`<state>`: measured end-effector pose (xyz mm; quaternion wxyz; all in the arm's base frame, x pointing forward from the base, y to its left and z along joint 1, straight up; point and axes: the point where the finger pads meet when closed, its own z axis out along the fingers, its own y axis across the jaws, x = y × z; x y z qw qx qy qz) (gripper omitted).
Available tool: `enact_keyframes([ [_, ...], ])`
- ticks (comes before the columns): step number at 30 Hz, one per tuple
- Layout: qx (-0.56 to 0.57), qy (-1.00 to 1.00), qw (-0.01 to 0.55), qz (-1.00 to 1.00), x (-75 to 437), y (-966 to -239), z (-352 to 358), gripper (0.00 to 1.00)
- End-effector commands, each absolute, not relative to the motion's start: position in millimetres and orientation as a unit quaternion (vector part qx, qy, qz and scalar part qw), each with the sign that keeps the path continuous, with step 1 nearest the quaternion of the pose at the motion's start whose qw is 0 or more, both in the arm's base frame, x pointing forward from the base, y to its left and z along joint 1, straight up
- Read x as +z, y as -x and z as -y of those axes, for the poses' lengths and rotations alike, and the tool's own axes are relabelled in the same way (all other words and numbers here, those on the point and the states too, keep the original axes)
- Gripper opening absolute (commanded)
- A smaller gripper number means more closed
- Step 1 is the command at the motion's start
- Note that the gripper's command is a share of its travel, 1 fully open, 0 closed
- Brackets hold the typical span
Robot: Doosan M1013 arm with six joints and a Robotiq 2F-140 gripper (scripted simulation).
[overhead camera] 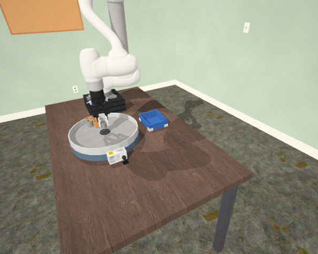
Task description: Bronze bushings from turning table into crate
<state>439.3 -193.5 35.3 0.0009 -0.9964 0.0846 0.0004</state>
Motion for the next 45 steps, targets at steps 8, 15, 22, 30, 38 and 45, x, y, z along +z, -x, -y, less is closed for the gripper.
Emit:
enact_keyframes([
  [8, 0.0, 0.996, 0.001, -0.085, 26.5, -439.3, 193.4, 0.0],
  [15, 0.0, 0.996, 0.001, -0.085, 15.7, -439.3, 193.4, 0.0],
  [22, 0.0, 0.996, 0.001, -0.085, 14.0, -439.3, 193.4, 0.0],
  [30, 0.0, 0.996, 0.001, -0.085, 14.0, -439.3, 193.4, 0.0],
  [38, 0.0, 0.996, 0.001, -0.085, 14.0, -439.3, 193.4, 0.0],
  [45, 0.0, 0.996, 0.001, -0.085, 14.0, -439.3, 193.4, 0.0],
])
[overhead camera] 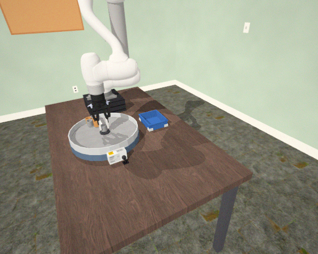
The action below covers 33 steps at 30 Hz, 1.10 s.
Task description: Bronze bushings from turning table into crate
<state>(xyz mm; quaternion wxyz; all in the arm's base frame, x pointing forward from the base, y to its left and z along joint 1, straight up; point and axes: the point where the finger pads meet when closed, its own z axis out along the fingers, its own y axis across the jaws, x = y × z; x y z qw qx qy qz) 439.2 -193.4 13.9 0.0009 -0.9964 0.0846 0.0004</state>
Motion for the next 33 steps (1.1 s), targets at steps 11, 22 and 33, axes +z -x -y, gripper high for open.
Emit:
enact_keyframes([
  [11, 0.0, 0.996, 0.001, -0.085, 14.0, -439.3, 193.4, 0.0],
  [22, 0.0, 0.996, 0.001, -0.085, 12.4, -439.3, 193.4, 0.0],
  [33, 0.0, 0.996, 0.001, -0.085, 9.2, -439.3, 193.4, 0.0],
])
